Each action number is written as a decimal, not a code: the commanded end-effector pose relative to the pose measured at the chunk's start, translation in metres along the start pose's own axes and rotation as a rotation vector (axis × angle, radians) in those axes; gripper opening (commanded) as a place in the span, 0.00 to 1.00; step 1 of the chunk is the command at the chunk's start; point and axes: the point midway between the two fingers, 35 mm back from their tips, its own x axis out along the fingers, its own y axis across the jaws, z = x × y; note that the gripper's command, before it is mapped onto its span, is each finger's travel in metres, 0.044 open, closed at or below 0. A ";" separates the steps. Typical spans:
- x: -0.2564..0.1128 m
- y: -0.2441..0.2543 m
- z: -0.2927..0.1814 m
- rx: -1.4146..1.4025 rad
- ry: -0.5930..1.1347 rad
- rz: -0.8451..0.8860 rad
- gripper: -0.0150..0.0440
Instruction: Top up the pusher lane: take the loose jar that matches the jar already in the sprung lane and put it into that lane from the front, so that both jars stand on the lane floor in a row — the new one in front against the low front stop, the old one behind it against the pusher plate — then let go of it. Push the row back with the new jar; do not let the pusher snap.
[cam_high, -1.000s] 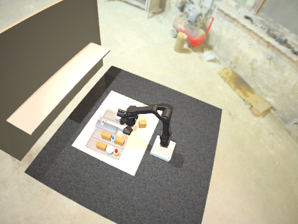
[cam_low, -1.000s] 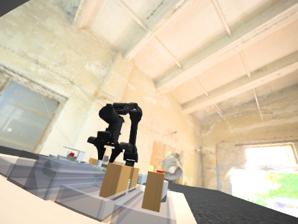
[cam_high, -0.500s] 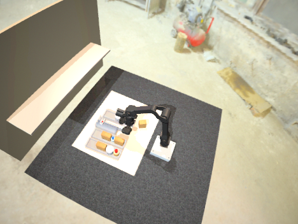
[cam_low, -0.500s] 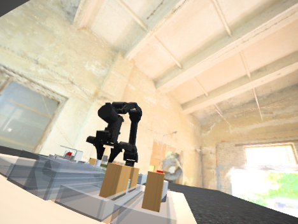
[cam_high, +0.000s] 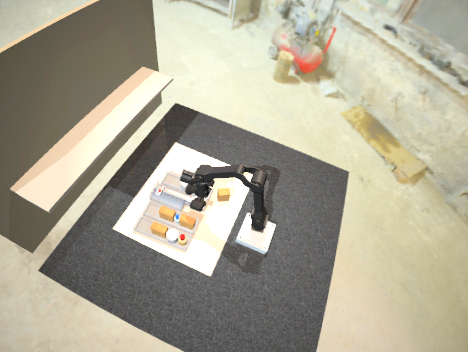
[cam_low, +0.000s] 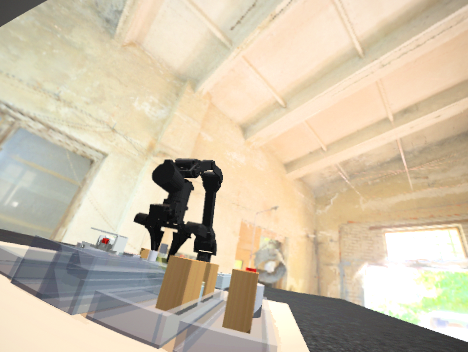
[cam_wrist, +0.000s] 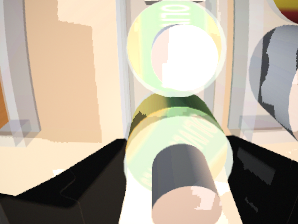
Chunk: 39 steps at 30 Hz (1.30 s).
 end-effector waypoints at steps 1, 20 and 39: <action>-0.006 0.000 0.010 0.000 -0.033 -0.003 0.25; -0.008 0.000 0.014 0.000 -0.033 -0.003 0.25; -0.006 0.000 0.014 0.000 -0.033 -0.003 0.25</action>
